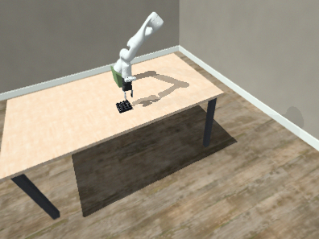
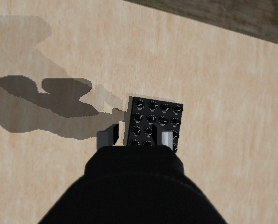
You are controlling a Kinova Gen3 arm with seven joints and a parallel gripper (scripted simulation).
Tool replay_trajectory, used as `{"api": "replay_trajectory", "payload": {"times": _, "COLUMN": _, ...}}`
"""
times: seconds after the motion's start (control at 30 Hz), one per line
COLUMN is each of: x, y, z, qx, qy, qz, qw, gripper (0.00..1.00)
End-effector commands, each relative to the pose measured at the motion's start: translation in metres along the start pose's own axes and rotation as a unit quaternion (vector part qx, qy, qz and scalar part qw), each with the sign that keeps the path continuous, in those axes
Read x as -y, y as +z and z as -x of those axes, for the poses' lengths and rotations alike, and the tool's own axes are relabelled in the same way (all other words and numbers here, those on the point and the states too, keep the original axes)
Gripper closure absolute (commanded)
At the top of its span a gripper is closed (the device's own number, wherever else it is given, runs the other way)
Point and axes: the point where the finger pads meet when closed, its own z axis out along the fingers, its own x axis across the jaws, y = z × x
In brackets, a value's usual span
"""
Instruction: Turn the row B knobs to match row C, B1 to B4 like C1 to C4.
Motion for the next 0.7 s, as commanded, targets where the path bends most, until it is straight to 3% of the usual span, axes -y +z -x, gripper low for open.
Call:
{"api": "replay_trajectory", "payload": {"times": 0.0, "x": -0.001, "y": 0.000, "z": -0.003, "qx": 0.000, "qy": 0.003, "qz": 0.000, "qw": 1.000, "gripper": 0.00}}
{"api": "replay_trajectory", "payload": {"times": 0.67, "x": -0.007, "y": 0.006, "z": -0.014, "qx": 0.024, "qy": 0.021, "qz": -0.003, "qw": 1.000, "gripper": 0.00}}
